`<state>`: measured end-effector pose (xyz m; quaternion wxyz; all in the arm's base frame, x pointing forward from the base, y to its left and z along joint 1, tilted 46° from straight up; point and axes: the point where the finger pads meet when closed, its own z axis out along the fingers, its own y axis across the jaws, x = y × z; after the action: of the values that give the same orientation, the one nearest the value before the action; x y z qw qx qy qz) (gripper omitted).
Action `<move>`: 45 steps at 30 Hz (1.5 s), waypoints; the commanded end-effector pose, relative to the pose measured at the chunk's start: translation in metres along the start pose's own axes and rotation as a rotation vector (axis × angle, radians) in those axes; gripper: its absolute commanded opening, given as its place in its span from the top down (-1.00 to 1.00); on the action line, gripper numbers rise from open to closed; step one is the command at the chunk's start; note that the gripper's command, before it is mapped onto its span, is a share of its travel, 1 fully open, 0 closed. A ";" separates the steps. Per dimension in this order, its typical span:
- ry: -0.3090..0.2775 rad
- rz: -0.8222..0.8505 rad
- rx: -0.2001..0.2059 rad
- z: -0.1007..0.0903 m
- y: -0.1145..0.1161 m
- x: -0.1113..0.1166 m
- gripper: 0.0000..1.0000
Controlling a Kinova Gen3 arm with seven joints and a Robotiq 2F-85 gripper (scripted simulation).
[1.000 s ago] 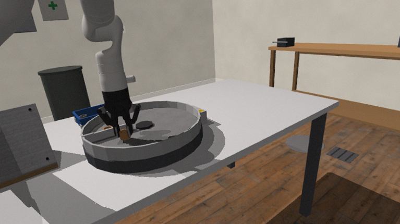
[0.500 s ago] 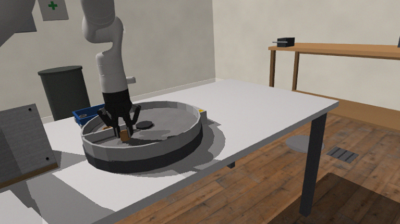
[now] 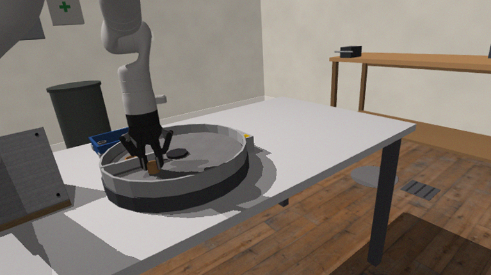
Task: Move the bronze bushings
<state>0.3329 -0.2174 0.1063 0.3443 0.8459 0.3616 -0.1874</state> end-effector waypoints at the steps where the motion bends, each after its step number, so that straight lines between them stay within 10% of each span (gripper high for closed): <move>1: 0.001 0.000 -0.001 -0.001 0.000 0.000 1.00; 32: 0.001 0.000 -0.001 -0.001 0.000 0.000 1.00; 33: 0.001 0.000 -0.001 -0.001 0.000 0.000 0.20; 45: 0.001 0.000 -0.001 -0.001 0.000 0.000 0.20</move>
<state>0.3330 -0.2174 0.1063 0.3443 0.8459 0.3616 -0.1874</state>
